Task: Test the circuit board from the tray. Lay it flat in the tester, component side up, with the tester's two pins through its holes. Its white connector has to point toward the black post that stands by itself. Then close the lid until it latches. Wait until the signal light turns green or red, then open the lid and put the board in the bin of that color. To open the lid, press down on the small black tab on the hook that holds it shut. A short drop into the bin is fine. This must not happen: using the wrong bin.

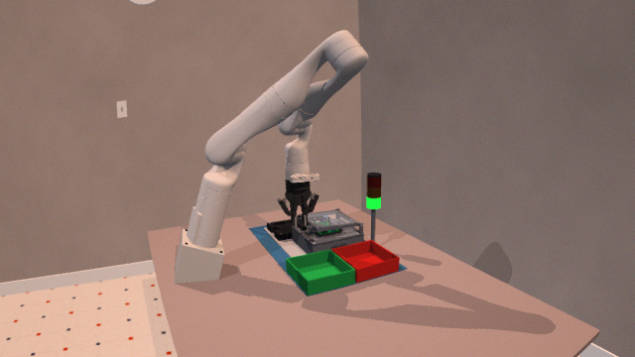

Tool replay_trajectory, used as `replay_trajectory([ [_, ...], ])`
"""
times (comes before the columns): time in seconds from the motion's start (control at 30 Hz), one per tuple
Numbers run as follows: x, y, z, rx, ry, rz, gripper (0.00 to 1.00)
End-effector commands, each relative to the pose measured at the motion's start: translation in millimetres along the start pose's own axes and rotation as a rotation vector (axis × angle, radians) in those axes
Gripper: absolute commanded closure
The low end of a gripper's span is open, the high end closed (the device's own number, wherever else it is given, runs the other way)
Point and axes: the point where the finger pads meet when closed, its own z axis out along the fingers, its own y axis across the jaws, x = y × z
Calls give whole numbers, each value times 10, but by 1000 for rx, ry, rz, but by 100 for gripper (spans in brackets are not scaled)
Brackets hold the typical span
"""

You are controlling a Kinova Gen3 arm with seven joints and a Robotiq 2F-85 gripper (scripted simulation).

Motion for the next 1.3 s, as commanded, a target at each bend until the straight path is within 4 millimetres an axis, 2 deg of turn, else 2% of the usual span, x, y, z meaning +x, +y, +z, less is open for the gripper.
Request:
replay_trajectory([
  [0.0,-33,15,16,-4,-6,-8,74],
  [1.0,-34,15,51,-4,-6,-8,74],
  [1.03,-34,15,51,-4,-6,-8,100],
  [1.27,-34,15,51,-4,-6,-8,100],
])
